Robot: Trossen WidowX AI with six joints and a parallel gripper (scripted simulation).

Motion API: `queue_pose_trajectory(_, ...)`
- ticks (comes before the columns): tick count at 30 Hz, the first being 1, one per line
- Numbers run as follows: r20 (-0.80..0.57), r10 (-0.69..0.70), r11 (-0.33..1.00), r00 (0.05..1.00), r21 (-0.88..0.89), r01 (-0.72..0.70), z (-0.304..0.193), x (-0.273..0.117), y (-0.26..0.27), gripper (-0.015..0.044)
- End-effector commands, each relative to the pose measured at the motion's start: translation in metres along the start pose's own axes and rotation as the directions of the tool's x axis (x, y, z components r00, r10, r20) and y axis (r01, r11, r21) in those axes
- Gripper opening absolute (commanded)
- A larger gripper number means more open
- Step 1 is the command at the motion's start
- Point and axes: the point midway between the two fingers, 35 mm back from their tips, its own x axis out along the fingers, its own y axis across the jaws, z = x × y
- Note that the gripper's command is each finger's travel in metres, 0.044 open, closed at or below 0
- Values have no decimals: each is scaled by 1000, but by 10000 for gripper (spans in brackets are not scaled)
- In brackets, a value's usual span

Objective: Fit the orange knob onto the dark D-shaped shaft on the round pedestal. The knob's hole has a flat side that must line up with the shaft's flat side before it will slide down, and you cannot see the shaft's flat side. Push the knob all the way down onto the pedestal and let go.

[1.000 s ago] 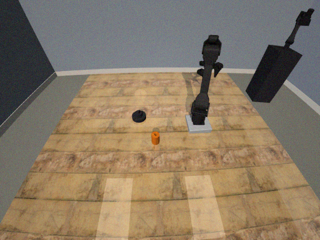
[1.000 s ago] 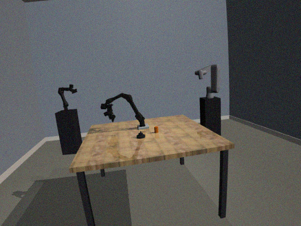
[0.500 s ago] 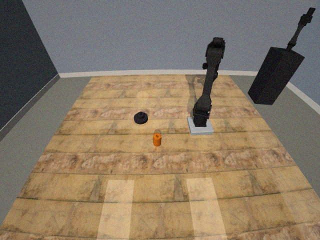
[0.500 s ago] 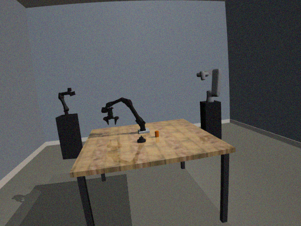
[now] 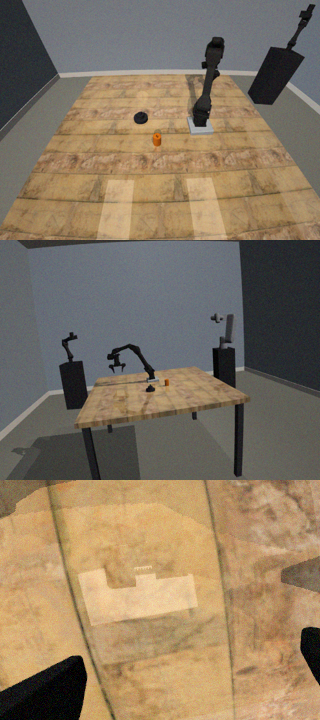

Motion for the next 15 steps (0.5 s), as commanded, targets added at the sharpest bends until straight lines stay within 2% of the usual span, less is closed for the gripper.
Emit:
queue_pose_trajectory(1, 6, 7, 1000, 1000, -24, -7, 64, 1, -8, 440)
queue_pose_trajectory(5, 6, 16, 1000, 1000, -17, -16, 135, 2, -4, 440)
queue_pose_trajectory(7, 34, 1, 997, 999, -81, 2, 171, -3, 4, 440)
queue_pose_trajectory(15, 27, 22, 997, 999, -74, -20, 271, -1, 47, 440)
